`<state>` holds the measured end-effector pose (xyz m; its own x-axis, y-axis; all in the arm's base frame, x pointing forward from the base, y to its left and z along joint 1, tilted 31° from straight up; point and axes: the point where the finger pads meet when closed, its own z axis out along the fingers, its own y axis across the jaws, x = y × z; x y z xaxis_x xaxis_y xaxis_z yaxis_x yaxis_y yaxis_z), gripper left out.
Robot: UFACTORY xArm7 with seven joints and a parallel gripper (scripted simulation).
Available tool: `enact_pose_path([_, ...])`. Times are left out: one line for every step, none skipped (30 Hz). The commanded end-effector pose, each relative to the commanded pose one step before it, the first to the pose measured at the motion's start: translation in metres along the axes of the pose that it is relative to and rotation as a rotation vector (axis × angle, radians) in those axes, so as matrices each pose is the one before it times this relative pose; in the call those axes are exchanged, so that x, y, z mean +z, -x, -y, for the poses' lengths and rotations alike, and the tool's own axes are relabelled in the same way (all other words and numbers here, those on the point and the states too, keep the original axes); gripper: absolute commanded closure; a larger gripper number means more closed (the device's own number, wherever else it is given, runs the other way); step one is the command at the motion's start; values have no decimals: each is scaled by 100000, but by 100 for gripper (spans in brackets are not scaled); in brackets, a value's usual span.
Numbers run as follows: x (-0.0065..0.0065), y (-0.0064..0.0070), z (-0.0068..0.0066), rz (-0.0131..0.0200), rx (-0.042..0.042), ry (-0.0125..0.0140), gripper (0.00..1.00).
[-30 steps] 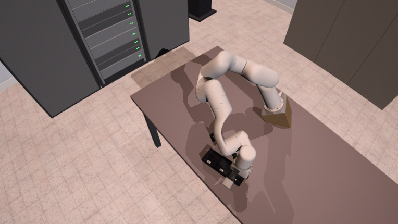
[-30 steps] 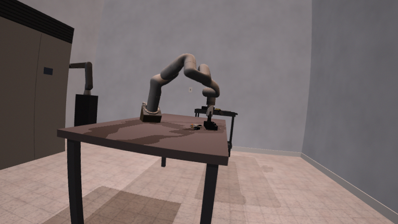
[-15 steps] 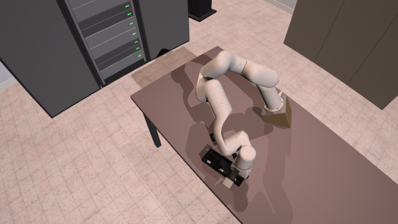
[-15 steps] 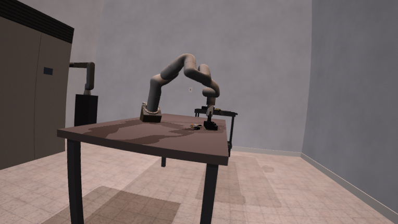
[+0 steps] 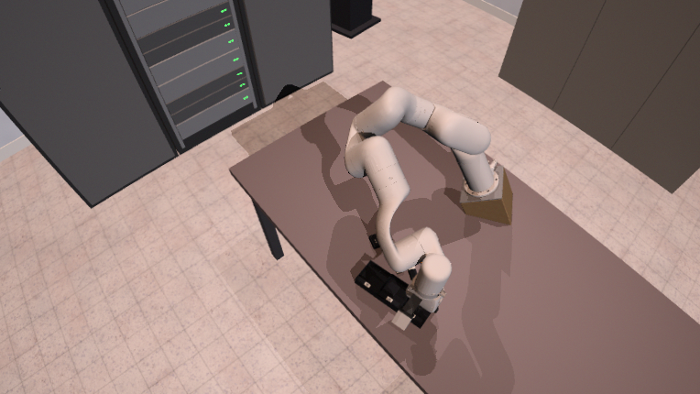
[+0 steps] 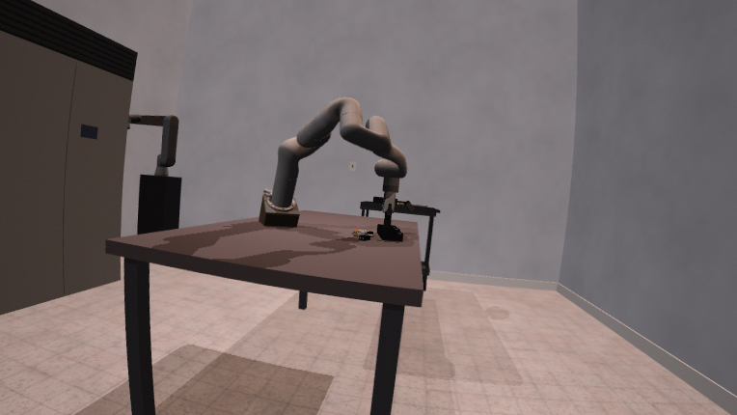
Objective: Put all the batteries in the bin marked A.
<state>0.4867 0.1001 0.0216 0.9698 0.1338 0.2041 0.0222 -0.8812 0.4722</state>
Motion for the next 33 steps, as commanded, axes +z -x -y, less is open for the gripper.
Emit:
enact_pose_path([-336, -94, 82, -302, -49, -156, 93])
enact_pose_path([-140, 0, -4, 1, 0, 0, 93])
enact_pose_path([-133, 0, 0, 0, 0, 0, 93])
enact_pose_path([-133, 0, 0, 0, 0, 0, 93])
enact_pose_path([-133, 0, 0, 0, 0, 0, 93])
enact_pose_path([-133, 0, 0, 0, 0, 0, 93])
enact_pose_path([-133, 0, 0, 0, 0, 0, 93])
enact_pose_path([-133, 0, 0, 0, 0, 0, 93])
enact_pose_path([-133, 0, 0, 0, 0, 0, 93])
enact_pose_path([-133, 0, 0, 0, 0, 0, 93])
enact_pose_path([-133, 0, 0, 0, 0, 0, 93])
enact_pose_path([-133, 0, 0, 0, 0, 0, 93])
enact_pose_path([-400, -1, 1, -1, 0, 1, 93])
enact_pose_path([-400, -1, 1, -1, 0, 1, 93])
enact_pose_path([-400, -1, 1, -1, 0, 1, 93])
enact_pose_path([0, 0, 0, 0, 0, 0, 93])
enact_pose_path([0, 0, 0, 0, 0, 0, 93])
enact_pose_path([-401, -1, 0, 0, 0, 0, 93])
enact_pose_path([-400, -1, 1, -1, 0, 1, 93])
enact_pose_path([-400, -1, 1, -1, 0, 0, 93])
enact_pose_path([-41, 0, 0, 0, 0, 0, 93])
enact_pose_path([-1, 0, -1, 0, 0, 0, 93])
enact_pose_path([-1, 0, -1, 0, 0, 0, 93])
enact_pose_path([-832, -2, 2, -1, 1, 1, 93])
enact_pose_path([-832, -2, 2, -1, 1, 1, 93])
enact_pose_path([-833, -1, 2, -1, 1, 0, 93])
enact_pose_path([-833, -1, 1, -1, 1, 0, 93])
enact_pose_path([-833, -1, 1, -1, 1, 0, 93])
enact_pose_path([-833, -2, 1, -1, 1, 0, 93])
enact_pose_path([-834, -2, 1, 0, 1, 0, 93])
enact_pose_path([-834, -2, 1, 0, 1, 0, 93])
enact_pose_path([-834, -2, 1, 0, 1, 0, 93])
enact_pose_path([0, 0, 0, 0, 0, 0, 93])
